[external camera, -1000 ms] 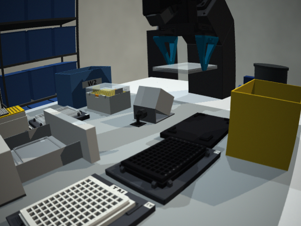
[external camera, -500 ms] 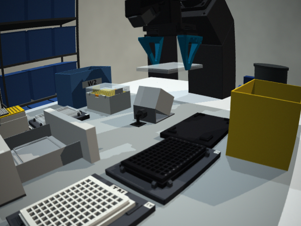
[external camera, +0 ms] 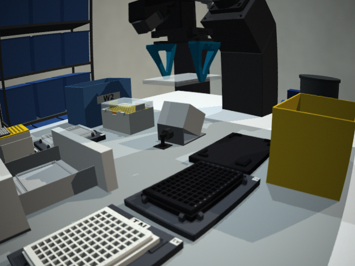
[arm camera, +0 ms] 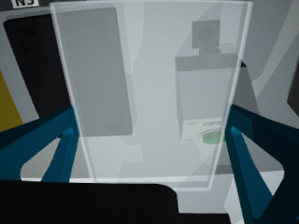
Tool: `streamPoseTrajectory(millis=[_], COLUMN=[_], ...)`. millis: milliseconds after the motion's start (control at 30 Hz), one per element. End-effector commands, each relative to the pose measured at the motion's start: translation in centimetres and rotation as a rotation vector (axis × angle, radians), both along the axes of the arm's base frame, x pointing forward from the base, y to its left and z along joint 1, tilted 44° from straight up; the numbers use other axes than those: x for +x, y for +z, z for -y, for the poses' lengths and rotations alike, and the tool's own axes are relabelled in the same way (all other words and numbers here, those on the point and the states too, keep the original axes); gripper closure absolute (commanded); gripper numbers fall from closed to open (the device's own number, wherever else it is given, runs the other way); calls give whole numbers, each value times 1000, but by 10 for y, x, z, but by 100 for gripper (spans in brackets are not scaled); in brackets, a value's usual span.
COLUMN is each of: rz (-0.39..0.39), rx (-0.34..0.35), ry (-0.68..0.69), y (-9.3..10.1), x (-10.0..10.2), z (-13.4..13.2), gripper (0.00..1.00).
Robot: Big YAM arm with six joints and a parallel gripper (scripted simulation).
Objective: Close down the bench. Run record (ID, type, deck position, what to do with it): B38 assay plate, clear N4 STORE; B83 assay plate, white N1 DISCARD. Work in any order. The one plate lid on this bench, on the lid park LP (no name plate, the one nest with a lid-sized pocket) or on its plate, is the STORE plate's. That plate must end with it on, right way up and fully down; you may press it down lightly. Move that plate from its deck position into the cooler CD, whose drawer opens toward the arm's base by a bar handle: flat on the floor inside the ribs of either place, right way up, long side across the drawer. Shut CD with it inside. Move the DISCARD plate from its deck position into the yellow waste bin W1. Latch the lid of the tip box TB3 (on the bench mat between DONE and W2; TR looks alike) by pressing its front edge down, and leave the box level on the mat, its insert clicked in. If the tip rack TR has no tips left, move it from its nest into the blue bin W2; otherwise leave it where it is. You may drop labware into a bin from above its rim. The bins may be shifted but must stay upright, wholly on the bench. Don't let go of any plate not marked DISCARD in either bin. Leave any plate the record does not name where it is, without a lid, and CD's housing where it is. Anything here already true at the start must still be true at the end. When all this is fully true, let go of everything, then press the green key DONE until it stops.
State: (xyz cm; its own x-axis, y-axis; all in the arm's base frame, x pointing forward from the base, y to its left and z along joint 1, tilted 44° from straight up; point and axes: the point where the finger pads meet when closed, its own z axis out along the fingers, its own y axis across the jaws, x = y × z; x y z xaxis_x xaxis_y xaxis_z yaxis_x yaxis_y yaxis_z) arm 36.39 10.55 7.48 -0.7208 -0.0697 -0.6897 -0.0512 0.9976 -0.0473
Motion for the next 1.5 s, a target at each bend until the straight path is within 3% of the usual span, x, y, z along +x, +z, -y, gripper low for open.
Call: streamPoseTrajectory(millis=[0, 167, 200, 300, 1033, 1467], rz=[26, 28, 13, 30, 33, 5], rx=[-9, -9, -15, -10, -15, -19], ry=[12, 12, 12, 12, 12, 12], y=[16, 20, 12, 25, 46, 46], x=[9, 13, 11, 17, 38, 49], z=[8, 14, 18, 23, 70, 95], gripper=[100, 100, 100, 100, 100, 100])
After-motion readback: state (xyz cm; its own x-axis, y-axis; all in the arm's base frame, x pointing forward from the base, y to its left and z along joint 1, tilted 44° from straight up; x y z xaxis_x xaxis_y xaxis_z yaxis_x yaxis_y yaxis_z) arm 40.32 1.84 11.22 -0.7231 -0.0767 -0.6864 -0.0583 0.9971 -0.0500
